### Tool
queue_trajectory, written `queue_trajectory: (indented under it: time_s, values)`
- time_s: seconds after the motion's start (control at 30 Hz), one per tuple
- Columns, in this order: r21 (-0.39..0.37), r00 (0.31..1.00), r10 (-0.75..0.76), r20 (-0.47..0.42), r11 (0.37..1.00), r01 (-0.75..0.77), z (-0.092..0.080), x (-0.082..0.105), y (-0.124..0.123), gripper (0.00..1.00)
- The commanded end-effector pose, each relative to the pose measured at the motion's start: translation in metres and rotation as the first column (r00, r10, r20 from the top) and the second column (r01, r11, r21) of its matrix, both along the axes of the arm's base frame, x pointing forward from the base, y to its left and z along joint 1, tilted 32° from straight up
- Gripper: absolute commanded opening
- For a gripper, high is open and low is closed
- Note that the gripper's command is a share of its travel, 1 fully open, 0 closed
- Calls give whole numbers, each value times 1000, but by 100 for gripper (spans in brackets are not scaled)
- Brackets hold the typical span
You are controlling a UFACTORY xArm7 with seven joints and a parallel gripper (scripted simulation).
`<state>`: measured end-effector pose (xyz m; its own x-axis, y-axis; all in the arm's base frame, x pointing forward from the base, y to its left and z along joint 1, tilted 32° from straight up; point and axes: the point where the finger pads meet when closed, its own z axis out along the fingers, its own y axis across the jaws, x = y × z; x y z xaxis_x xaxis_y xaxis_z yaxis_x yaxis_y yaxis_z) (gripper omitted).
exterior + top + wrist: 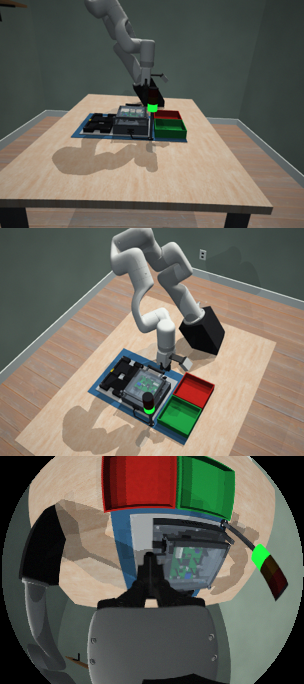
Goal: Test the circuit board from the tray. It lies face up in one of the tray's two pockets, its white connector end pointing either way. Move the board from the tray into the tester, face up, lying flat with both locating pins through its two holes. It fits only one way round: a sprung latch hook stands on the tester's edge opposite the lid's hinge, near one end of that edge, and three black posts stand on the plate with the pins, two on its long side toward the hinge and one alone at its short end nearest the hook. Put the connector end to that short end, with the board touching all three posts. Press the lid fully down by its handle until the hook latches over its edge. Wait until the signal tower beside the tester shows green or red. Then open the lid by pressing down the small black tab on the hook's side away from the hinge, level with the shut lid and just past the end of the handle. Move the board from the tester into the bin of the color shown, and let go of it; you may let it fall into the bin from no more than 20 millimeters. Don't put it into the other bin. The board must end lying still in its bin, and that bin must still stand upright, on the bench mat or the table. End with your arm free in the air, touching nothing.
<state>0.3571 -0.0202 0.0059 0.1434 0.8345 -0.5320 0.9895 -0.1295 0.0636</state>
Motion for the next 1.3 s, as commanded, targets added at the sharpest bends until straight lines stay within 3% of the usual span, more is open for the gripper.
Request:
queue_trajectory:
  time_s: [0.0,0.03,1.27]
  values:
    - [2,1000,3,2,1000,-3,1,1,1,0]
    - [2,1000,3,2,1000,-3,1,1,1,27]
    - [2,1000,3,2,1000,-3,2,1,0,27]
